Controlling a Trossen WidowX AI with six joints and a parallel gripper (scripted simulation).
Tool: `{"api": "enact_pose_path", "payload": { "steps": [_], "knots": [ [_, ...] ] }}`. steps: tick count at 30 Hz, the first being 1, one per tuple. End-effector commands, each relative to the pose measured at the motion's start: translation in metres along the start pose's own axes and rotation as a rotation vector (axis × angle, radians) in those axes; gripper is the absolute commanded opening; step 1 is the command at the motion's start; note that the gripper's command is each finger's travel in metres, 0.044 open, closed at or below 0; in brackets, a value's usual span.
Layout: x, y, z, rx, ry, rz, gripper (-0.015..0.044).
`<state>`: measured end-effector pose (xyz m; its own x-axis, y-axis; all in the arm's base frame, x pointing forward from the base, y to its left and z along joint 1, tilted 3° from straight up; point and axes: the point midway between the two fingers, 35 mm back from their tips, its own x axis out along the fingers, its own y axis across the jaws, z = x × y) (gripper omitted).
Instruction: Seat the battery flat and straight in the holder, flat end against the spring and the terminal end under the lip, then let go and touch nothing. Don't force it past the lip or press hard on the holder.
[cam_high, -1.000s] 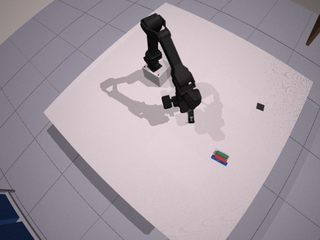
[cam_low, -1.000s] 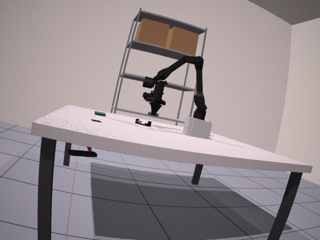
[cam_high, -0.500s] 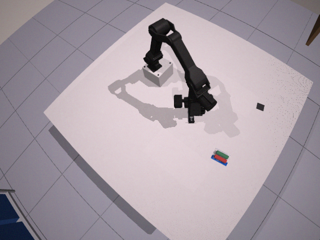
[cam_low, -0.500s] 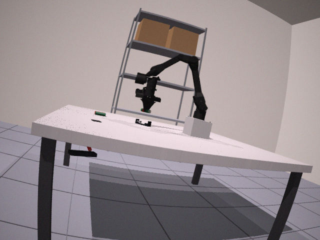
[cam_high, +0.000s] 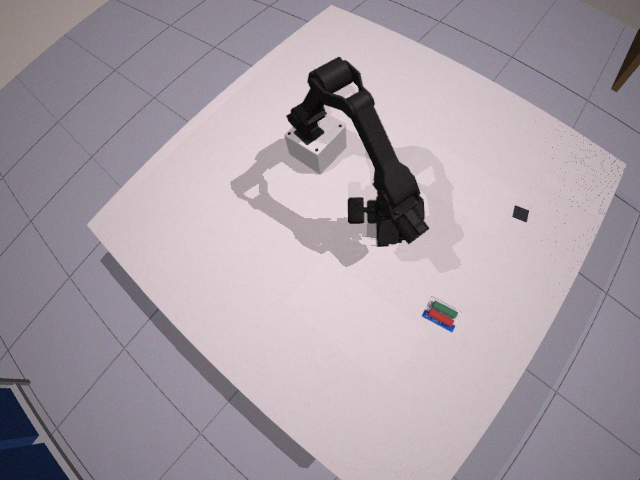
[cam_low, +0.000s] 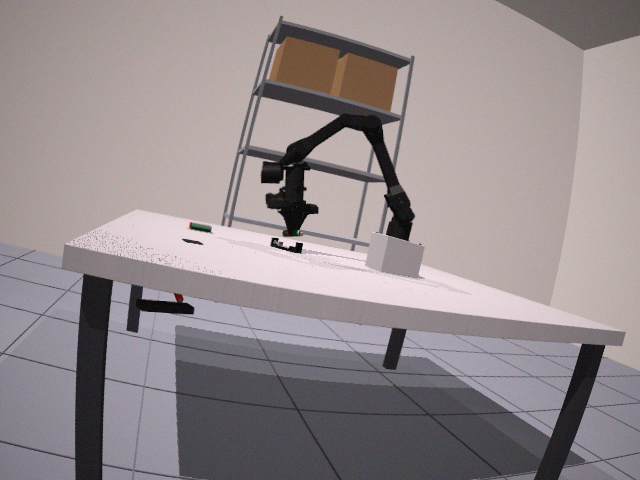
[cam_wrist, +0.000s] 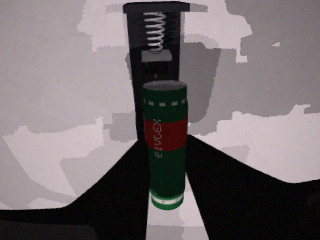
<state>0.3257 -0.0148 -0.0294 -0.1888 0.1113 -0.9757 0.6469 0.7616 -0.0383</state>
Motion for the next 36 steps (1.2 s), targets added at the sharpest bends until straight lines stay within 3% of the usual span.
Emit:
{"api": "enact_pose_path", "payload": {
  "steps": [1, 36],
  "knots": [
    [0.007, 0.001, 0.000, -0.003, 0.046, 0.000, 0.0058],
    [0.019, 0.001, 0.012, -0.007, 0.258, -0.009, 0.0058]
  ]
}}
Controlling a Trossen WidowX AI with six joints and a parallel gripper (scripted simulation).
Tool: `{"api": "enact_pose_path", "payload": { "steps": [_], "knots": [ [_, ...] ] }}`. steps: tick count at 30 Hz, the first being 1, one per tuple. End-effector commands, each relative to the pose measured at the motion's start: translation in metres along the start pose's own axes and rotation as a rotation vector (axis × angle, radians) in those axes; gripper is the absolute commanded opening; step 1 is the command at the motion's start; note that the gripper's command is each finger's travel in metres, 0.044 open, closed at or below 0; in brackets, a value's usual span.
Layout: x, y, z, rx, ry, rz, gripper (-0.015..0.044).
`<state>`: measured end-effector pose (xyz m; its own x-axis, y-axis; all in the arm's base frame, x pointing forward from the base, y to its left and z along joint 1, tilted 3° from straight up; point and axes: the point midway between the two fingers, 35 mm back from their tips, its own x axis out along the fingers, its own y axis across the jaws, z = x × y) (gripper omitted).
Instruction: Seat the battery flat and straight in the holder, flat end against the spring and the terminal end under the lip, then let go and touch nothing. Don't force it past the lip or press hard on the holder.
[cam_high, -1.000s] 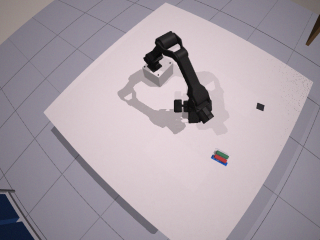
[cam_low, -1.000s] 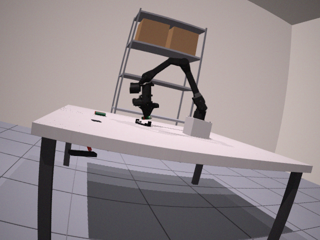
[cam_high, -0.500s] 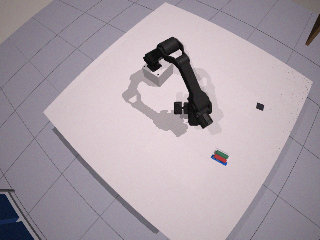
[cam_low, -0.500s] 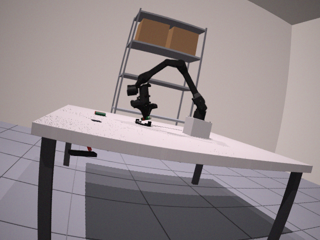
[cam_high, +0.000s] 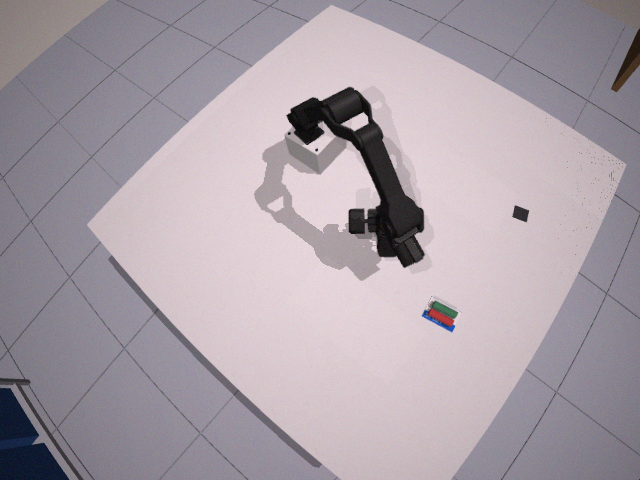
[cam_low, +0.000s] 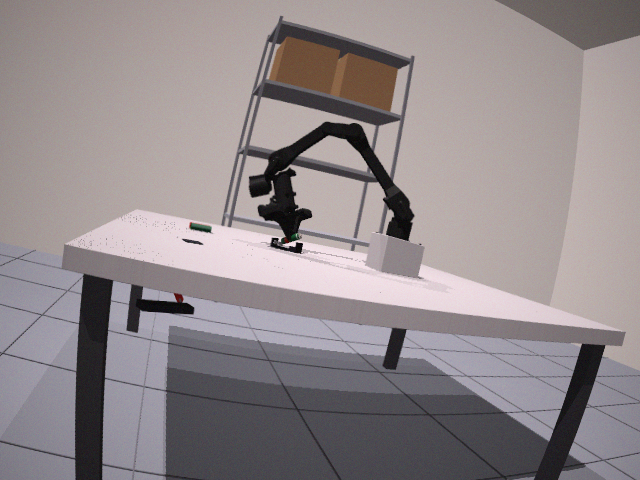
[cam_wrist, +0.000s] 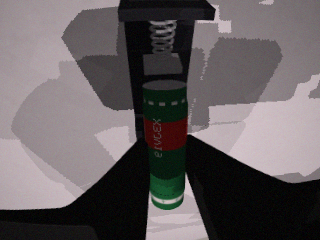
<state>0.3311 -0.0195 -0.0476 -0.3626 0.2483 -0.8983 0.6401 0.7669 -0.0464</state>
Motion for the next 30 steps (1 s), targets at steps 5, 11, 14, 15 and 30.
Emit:
{"api": "enact_pose_path", "payload": {
  "steps": [5, 11, 14, 15, 30],
  "knots": [
    [0.003, 0.000, 0.003, -0.001, 0.056, 0.002, 0.0058],
    [0.004, 0.000, 0.004, -0.001, 0.072, 0.001, 0.0058],
    [0.004, 0.000, 0.006, -0.001, 0.072, 0.000, 0.0058],
    [0.004, 0.000, 0.007, -0.001, 0.071, 0.000, 0.0058],
    [0.000, 0.000, 0.017, 0.000, 0.071, -0.001, 0.0058]
  ]
}}
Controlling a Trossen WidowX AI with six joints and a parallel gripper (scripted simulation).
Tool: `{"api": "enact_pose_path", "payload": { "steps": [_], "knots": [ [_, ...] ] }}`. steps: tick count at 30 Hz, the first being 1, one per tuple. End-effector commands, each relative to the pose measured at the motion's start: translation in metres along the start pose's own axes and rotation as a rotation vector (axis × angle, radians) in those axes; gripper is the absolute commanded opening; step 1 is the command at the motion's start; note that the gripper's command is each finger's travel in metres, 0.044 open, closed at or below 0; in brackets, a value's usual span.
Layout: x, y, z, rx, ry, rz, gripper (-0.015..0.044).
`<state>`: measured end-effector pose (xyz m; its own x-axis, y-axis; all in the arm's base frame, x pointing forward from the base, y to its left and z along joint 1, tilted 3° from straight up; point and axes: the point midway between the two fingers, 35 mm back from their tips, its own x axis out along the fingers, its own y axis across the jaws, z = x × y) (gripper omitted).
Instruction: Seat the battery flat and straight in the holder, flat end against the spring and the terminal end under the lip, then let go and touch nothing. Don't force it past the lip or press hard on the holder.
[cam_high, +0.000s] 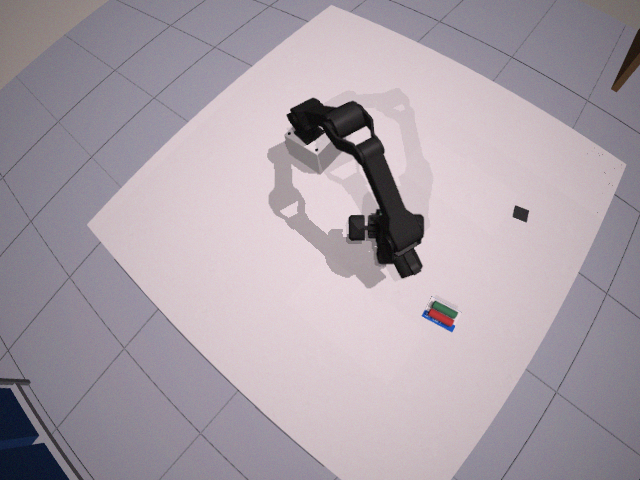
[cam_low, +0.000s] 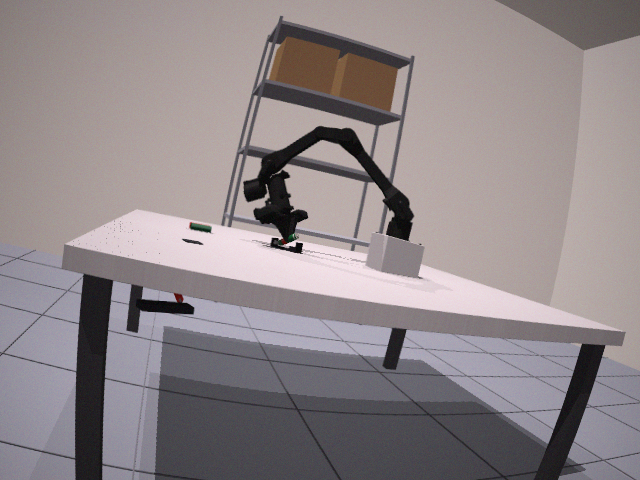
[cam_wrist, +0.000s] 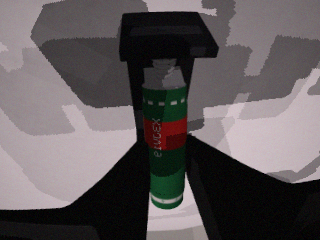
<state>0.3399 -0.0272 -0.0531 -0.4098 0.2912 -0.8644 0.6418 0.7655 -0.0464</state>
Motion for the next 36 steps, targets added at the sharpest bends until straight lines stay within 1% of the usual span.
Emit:
{"api": "enact_pose_path", "payload": {
  "steps": [1, 23, 36],
  "knots": [
    [0.000, 0.000, 0.004, -0.002, -0.001, -0.002, 0.0058],
    [-0.006, 0.000, 0.014, -0.003, 0.000, -0.002, 0.0058],
    [-0.002, 0.001, 0.014, -0.007, -0.060, -0.011, 0.0058]
  ]
}}
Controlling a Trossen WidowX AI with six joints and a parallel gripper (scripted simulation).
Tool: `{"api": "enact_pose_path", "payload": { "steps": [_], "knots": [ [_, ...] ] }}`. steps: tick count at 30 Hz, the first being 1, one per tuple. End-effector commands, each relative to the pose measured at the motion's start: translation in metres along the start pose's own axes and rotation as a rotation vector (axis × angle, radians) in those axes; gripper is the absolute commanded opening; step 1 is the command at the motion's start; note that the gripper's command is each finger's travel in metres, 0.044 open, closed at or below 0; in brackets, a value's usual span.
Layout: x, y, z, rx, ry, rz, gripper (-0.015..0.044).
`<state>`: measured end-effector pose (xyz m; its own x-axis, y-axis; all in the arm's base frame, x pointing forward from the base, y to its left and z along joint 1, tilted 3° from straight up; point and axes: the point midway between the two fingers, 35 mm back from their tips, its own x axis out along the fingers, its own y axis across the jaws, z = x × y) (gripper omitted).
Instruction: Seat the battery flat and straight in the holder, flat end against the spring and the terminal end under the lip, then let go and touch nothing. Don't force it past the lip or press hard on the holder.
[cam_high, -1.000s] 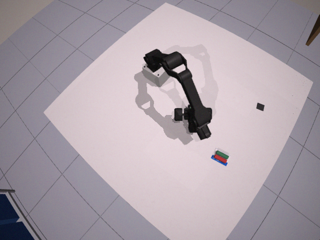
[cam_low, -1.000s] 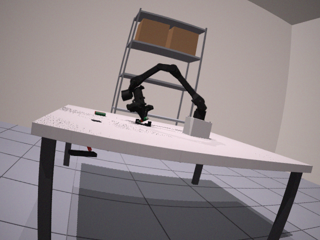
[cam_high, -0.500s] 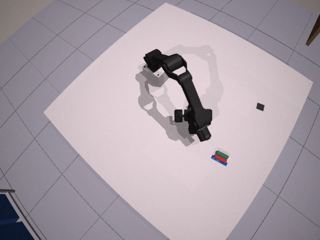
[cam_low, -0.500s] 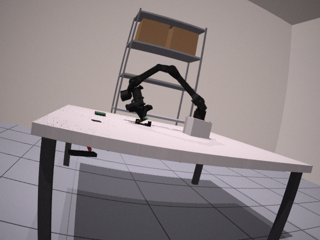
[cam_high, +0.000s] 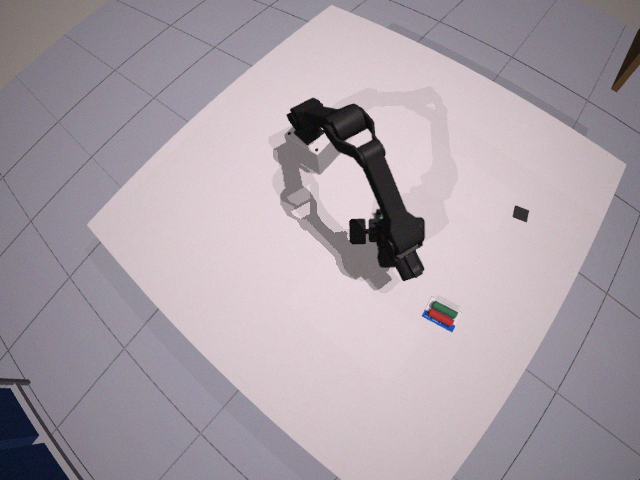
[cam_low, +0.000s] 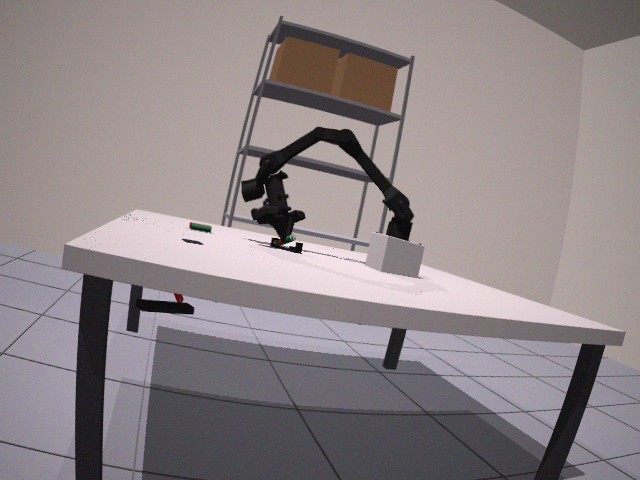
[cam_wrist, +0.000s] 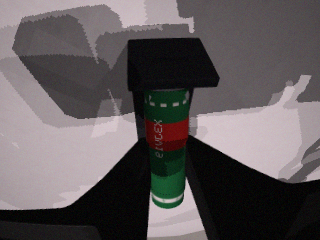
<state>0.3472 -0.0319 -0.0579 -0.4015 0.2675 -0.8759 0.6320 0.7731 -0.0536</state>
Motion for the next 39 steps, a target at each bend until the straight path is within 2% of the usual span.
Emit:
{"api": "enact_pose_path", "payload": {
  "steps": [1, 39],
  "knots": [
    [-0.0014, 0.0000, 0.0043, 0.000, -0.040, 0.001, 0.0058],
    [0.0082, 0.0015, 0.0005, 0.005, -0.225, -0.018, 0.0058]
  ]
}}
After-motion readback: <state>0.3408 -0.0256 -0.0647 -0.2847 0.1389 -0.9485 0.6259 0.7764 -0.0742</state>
